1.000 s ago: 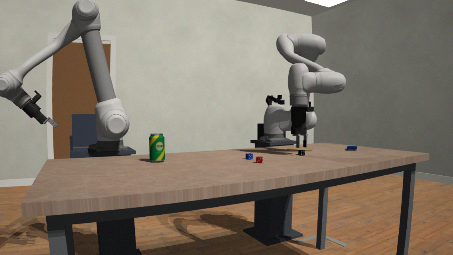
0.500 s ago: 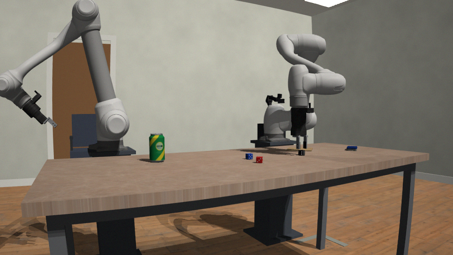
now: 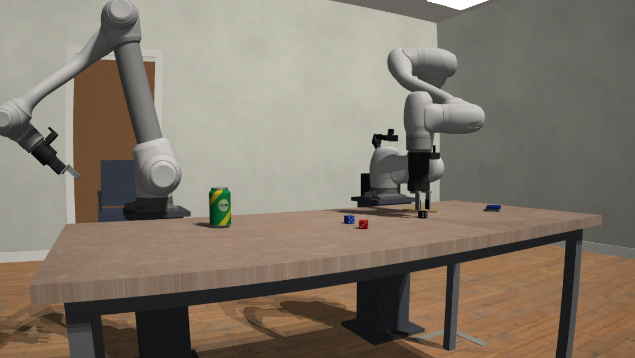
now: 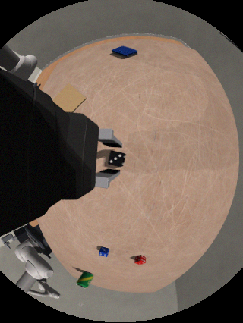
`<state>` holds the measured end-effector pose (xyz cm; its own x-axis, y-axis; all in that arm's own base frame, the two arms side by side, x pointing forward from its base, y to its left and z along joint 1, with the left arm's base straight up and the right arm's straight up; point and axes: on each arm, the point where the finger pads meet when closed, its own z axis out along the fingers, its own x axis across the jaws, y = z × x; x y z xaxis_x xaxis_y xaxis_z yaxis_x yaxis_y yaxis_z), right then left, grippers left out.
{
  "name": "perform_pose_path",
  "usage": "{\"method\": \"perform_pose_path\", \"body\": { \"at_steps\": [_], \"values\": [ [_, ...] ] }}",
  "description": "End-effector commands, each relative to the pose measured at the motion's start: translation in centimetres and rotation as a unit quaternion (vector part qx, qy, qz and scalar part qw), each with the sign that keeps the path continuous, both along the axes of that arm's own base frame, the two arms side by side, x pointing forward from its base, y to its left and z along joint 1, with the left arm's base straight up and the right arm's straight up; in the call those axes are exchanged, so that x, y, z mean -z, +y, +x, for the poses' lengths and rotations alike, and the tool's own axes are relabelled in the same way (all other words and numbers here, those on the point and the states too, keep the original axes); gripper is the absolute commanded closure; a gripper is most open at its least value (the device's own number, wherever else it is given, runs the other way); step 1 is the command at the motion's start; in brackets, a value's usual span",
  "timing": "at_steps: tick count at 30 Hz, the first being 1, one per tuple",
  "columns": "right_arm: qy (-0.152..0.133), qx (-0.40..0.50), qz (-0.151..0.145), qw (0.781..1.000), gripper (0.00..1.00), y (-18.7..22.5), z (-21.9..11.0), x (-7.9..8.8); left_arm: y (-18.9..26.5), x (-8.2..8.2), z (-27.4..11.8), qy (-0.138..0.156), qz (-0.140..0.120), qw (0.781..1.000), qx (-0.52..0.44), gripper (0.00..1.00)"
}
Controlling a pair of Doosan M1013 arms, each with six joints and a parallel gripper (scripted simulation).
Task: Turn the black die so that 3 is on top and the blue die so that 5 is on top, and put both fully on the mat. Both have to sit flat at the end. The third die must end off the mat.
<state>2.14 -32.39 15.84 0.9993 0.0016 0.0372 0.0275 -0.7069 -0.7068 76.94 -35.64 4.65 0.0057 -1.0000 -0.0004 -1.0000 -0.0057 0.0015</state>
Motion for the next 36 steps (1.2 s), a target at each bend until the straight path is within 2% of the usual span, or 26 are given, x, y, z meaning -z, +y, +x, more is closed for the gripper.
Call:
{"method": "perform_pose_path", "body": {
  "at_steps": [1, 17, 36],
  "values": [
    [0.000, 0.000, 0.000, 1.000, 0.00, 0.0, 0.0, 0.0, 0.0, 0.3, 0.0, -0.001, 0.000, 1.000, 0.000, 0.21],
    [0.000, 0.000, 0.000, 1.000, 0.00, 0.0, 0.0, 0.0, 0.0, 2.5, 0.0, -0.001, 0.000, 1.000, 0.000, 0.21],
    [0.000, 0.000, 0.000, 1.000, 0.00, 0.0, 0.0, 0.0, 0.0, 2.7, 0.0, -0.001, 0.000, 1.000, 0.000, 0.21]
  ]
}}
